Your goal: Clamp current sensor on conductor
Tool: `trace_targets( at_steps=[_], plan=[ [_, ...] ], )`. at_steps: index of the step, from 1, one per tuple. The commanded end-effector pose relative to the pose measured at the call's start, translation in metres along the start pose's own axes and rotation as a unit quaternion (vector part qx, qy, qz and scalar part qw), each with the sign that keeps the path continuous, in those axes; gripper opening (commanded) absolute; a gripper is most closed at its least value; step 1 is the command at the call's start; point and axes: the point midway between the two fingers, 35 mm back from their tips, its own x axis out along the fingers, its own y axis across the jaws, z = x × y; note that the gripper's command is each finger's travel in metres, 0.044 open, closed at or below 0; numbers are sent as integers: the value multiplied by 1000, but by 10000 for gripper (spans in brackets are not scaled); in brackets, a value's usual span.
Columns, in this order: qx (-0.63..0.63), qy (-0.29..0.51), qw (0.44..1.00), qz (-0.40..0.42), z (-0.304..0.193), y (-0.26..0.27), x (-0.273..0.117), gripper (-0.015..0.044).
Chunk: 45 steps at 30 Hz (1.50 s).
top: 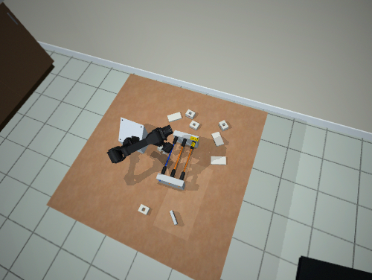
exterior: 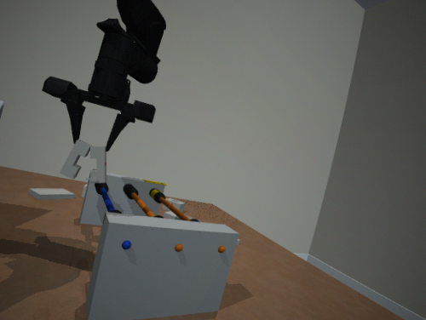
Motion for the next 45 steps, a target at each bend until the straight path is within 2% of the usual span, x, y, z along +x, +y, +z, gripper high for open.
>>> trace_targets(
  at_steps=[1,11,22,33,45],
  plan=[
    [69,-2,998,0,3,-10,-4,0],
    [259,-4,966,1,11,-35,-8,0],
    [457,-5,890,1,18,-63,-11,0],
    [634,-6,773,2,24,-90,-11,0],
    [795,-5,607,3,29,-119,-8,0]
  ],
)
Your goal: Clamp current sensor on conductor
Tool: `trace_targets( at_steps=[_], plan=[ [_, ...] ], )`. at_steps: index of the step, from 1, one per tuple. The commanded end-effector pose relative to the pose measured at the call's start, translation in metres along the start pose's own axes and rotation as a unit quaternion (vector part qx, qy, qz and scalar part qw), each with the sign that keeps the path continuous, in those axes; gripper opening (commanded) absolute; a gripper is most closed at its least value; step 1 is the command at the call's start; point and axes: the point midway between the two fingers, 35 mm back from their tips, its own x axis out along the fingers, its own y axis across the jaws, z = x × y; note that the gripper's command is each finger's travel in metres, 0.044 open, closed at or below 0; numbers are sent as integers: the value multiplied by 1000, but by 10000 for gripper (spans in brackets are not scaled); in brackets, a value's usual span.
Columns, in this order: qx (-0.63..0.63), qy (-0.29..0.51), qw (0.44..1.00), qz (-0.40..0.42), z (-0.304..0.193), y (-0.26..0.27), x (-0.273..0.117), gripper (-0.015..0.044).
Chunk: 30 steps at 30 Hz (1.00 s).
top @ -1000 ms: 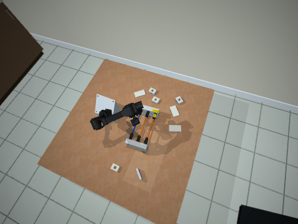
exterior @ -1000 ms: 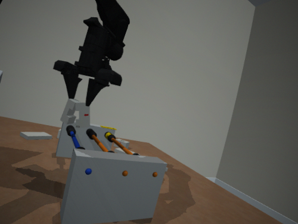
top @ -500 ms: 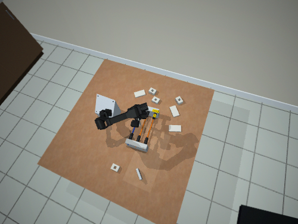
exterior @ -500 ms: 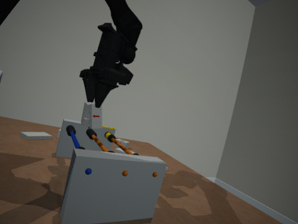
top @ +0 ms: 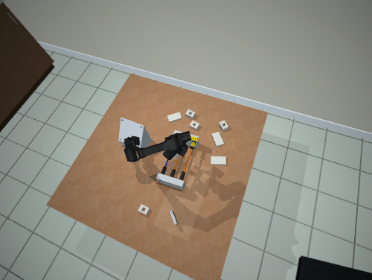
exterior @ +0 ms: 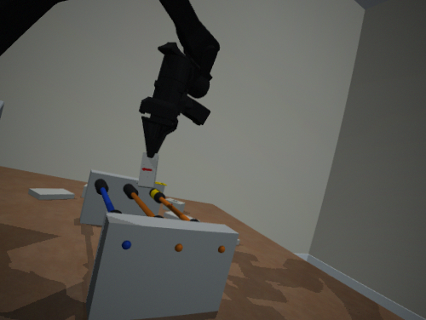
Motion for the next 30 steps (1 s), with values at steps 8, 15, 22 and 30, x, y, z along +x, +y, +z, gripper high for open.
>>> trace_targets(
  at_steps=[8,15,22,30],
  plan=[
    [214,-4,977,0,27,7,4,0],
    [344,-4,939,0,43,11,8,0],
    [467,-5,884,-1,58,14,13,0],
    [558,-6,829,-1,70,16,18,0]
  ],
)
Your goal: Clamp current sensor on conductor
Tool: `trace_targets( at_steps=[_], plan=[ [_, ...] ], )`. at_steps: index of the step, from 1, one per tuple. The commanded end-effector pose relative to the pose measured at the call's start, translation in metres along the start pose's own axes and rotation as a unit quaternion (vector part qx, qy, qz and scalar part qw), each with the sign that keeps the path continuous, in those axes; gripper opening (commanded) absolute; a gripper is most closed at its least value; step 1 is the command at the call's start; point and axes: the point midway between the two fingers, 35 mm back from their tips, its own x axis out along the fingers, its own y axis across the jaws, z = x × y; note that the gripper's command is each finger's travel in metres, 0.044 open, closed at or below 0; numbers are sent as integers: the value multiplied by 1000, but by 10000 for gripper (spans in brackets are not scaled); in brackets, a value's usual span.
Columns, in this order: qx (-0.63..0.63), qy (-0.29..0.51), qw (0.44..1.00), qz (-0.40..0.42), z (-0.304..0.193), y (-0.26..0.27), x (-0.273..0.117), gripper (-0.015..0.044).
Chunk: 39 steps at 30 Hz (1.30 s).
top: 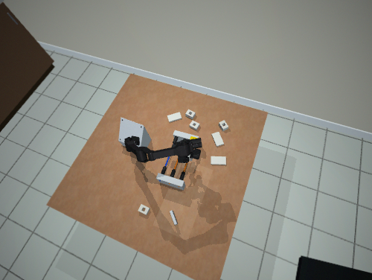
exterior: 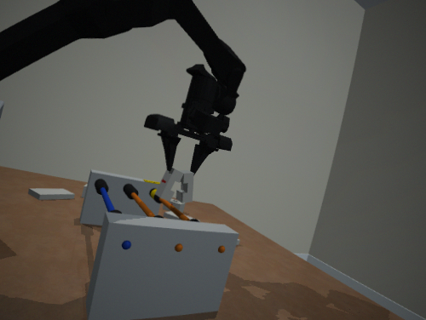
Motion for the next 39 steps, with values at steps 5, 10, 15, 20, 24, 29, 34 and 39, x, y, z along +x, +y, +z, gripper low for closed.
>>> trace_targets(
  at_steps=[5,10,15,20,24,29,34,39],
  plan=[
    [31,-2,1000,3,2,4,3,0],
    [31,-2,1000,3,2,5,10,0],
    [31,-2,1000,3,2,6,19,0],
    [31,-2,1000,3,2,6,27,0],
    [31,-2,1000,3,2,6,33,0],
    [31,-3,1000,3,2,5,41,0],
    [31,-3,1000,3,2,5,50,0],
    [34,0,999,3,2,6,49,0]
  ],
)
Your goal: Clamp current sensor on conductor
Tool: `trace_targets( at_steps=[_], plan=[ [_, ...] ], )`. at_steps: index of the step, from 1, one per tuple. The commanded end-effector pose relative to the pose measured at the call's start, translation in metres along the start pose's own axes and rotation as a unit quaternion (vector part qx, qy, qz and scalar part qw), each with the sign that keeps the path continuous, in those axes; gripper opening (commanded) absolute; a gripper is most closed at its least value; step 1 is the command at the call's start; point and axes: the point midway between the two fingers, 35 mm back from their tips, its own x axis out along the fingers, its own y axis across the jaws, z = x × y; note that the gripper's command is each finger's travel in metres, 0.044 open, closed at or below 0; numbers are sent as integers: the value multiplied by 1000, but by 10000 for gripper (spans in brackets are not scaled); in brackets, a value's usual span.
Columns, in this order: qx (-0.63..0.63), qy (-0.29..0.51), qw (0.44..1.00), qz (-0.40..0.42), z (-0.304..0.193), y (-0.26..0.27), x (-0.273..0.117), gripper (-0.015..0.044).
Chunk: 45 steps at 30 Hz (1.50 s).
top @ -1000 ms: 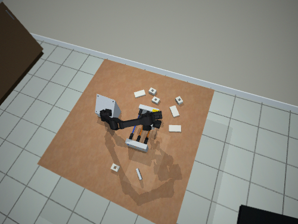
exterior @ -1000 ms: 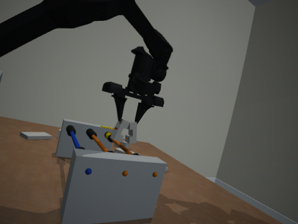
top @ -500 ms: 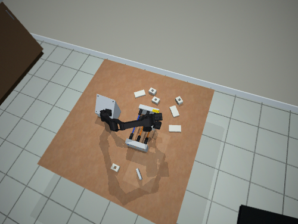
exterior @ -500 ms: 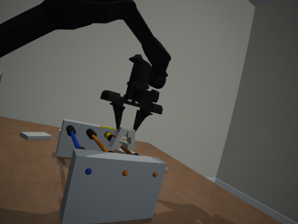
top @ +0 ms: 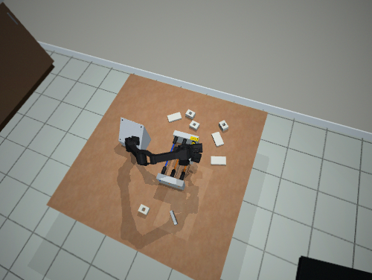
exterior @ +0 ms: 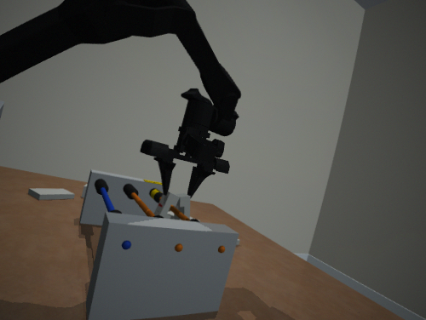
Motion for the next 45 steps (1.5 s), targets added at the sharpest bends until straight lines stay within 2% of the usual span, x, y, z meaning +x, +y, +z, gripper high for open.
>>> trace_targets(
  at_steps=[1,43,45],
  plan=[
    [0,0,1000,1,0,0,-1,0],
    [0,0,1000,1,0,0,-1,0],
    [0,0,1000,1,0,0,-1,52]
  ],
)
